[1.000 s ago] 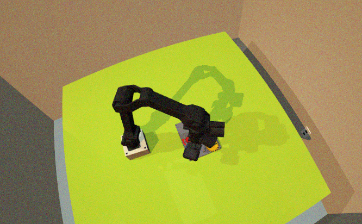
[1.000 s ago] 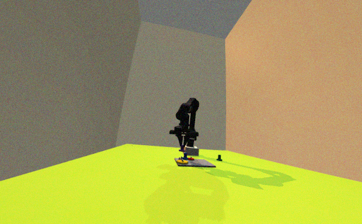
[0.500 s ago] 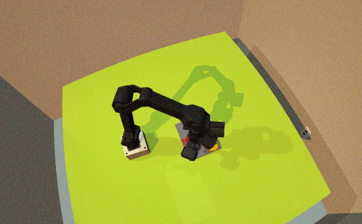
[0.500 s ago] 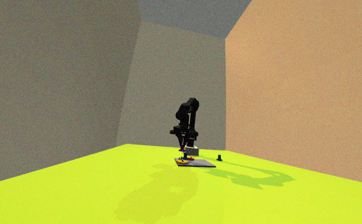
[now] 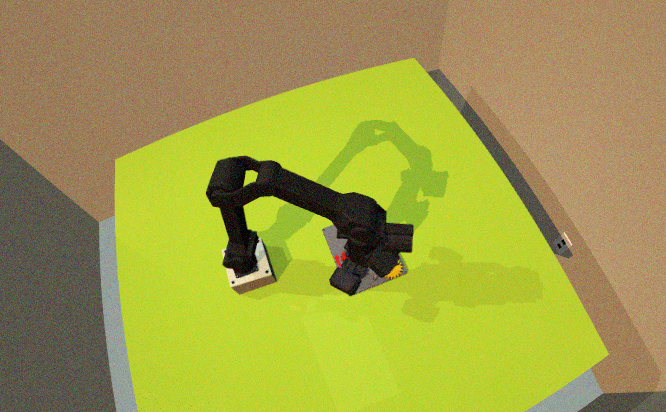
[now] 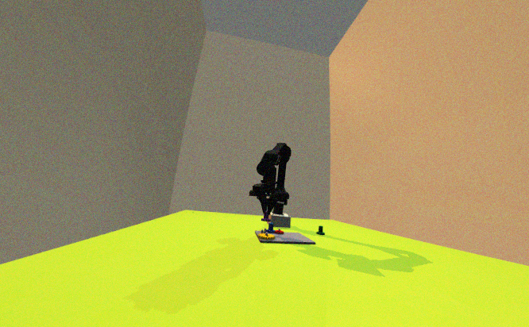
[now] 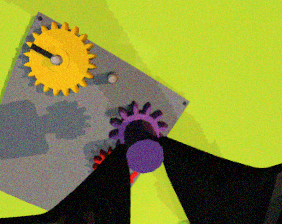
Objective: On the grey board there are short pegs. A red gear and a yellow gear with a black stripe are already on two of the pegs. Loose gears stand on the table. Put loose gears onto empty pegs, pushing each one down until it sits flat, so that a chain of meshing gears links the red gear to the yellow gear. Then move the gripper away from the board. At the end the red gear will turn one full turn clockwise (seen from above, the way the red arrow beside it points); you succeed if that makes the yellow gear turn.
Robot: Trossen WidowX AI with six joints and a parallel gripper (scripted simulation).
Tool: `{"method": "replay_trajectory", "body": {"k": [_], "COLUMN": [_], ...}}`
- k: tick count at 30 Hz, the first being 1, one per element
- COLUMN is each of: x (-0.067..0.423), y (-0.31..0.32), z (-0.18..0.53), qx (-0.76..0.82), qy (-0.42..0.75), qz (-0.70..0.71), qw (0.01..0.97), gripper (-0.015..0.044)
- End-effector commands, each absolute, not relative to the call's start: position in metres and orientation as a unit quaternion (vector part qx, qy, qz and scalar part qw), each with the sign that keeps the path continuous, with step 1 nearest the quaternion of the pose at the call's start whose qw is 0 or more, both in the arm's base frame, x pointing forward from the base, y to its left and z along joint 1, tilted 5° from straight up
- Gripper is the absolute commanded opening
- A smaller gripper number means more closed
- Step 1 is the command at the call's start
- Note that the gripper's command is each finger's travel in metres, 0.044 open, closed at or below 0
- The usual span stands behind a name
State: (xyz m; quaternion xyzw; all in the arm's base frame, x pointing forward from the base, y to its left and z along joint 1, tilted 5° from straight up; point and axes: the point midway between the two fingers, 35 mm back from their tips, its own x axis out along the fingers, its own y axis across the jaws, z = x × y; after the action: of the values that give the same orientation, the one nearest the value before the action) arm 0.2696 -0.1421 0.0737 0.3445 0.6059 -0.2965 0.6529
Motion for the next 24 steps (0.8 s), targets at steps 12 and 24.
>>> {"method": "replay_trajectory", "body": {"k": [12, 24], "x": [0.271, 0.273], "y": [-0.142, -0.140], "z": [0.054, 0.038], "qx": [0.286, 0.352], "qy": [0.629, 0.603], "qz": [-0.240, -0.301], "qw": [0.682, 0.650], "gripper": [0.0000, 0.0000]}}
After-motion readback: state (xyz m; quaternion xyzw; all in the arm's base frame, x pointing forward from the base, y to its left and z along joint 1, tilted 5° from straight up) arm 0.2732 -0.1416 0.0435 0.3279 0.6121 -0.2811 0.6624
